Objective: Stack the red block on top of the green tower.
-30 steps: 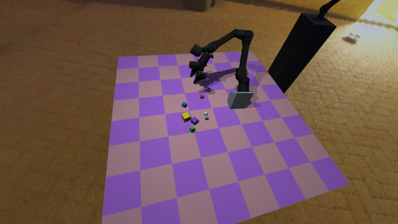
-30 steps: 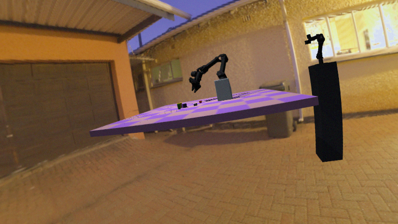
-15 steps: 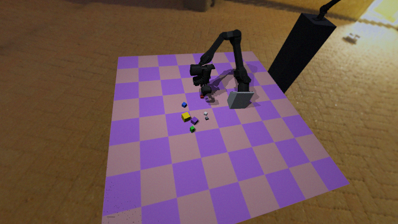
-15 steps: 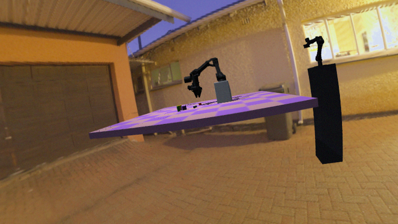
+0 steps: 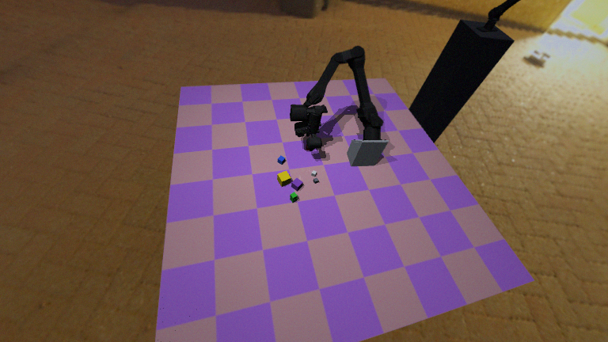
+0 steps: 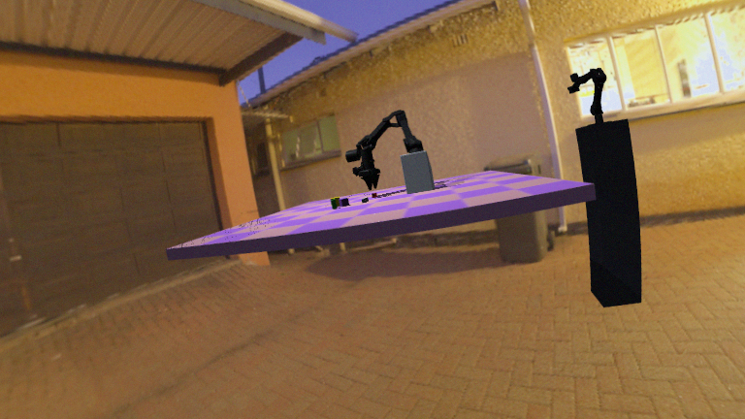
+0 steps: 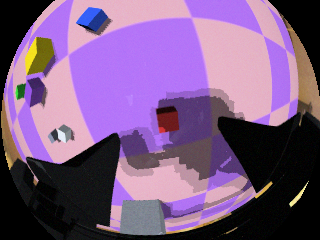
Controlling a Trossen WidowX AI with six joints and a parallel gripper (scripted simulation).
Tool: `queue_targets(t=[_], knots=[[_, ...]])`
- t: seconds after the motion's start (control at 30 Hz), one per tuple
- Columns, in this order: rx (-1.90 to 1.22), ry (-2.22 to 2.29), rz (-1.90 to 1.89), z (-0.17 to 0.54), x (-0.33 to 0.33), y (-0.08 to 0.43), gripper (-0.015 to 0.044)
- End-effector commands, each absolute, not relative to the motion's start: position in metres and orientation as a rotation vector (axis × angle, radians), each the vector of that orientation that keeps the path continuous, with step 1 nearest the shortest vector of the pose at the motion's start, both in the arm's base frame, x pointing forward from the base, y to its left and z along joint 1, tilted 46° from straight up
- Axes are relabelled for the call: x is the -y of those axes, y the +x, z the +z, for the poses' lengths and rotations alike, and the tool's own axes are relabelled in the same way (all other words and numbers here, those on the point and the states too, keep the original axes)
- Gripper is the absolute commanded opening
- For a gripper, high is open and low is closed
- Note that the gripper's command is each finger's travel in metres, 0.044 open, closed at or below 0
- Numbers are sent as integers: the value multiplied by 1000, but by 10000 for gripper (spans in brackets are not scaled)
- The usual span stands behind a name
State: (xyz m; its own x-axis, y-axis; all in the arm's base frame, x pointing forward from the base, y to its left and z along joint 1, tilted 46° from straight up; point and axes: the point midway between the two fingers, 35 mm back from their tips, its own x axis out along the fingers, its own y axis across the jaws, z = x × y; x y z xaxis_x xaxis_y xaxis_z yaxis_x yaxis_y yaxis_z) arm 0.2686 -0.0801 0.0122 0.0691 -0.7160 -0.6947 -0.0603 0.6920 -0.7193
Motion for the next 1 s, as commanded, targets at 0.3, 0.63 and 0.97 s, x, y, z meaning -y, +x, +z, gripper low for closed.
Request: queue_targets(t=[0.3, 0.63, 0.97], knots=[[-1443, -702, -554, 0, 92, 268, 440], [-1443, -703, -555, -10, 104, 268, 440], [-1443, -704, -555, -12, 106, 268, 440]])
